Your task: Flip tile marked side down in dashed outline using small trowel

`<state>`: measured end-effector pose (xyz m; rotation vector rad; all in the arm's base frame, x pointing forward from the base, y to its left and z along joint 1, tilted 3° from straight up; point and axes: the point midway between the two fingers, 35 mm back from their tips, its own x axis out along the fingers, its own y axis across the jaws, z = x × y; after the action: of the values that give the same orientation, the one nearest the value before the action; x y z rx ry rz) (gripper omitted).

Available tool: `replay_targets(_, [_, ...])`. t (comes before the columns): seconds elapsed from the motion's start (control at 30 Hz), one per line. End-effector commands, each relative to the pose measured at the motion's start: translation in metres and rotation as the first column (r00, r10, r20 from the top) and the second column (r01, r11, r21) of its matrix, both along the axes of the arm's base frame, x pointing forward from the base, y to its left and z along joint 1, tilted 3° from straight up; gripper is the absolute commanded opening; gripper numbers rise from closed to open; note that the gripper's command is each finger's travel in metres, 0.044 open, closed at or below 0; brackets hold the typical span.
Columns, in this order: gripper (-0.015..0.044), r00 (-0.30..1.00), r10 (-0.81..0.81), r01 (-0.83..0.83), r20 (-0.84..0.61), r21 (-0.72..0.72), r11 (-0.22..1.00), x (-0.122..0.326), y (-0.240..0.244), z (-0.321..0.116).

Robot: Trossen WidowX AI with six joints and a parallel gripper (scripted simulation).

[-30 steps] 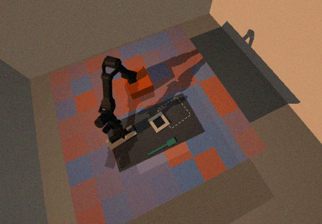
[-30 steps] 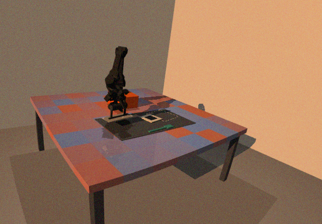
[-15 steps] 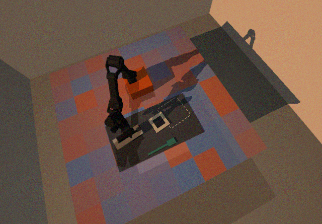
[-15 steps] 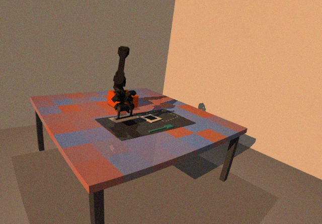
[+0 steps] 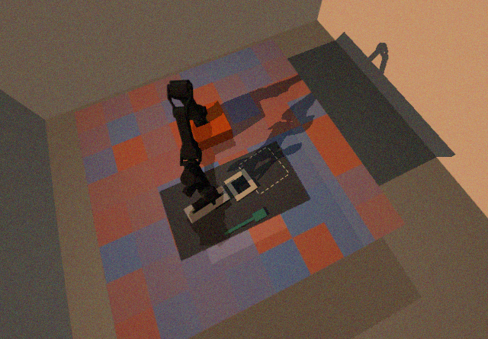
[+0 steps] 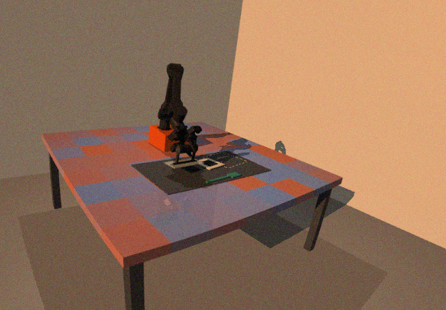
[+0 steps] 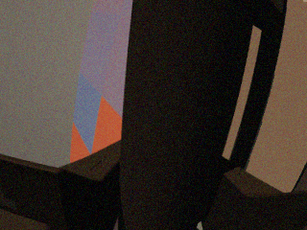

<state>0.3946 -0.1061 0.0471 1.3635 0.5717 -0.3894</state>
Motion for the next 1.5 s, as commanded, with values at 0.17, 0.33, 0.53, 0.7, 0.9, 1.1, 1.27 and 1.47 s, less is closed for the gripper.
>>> replay_targets(0.17, [0.0000, 1.000, -0.005, 0.005, 0.026, -0.016, 1.000, 0.002, 0.012, 0.005])
replay_targets(0.33, [0.0000, 1.000, -0.003, 0.003, 0.025, -0.016, 1.000, 0.003, 0.012, 0.000])
replay_targets(0.53, [0.0000, 1.000, -0.001, 0.001, 0.025, -0.015, 1.000, 0.004, 0.011, -0.010])
replay_targets(0.7, [0.0000, 1.000, 0.000, 0.001, 0.025, -0.015, 1.000, 0.004, 0.011, -0.018])
replay_targets(0.9, [0.0000, 1.000, -0.002, 0.003, 0.025, -0.015, 1.000, 0.004, 0.011, -0.028])
replay_targets(1.1, [0.0000, 1.000, -0.005, 0.005, 0.025, -0.016, 1.000, 0.004, 0.010, -0.035])
replay_targets(1.27, [0.0000, 1.000, -0.005, 0.005, 0.024, -0.015, 1.000, 0.004, 0.016, -0.035])
replay_targets(1.47, [0.0000, 1.000, -0.005, 0.005, 0.023, -0.015, 1.000, 0.003, 0.026, -0.036])
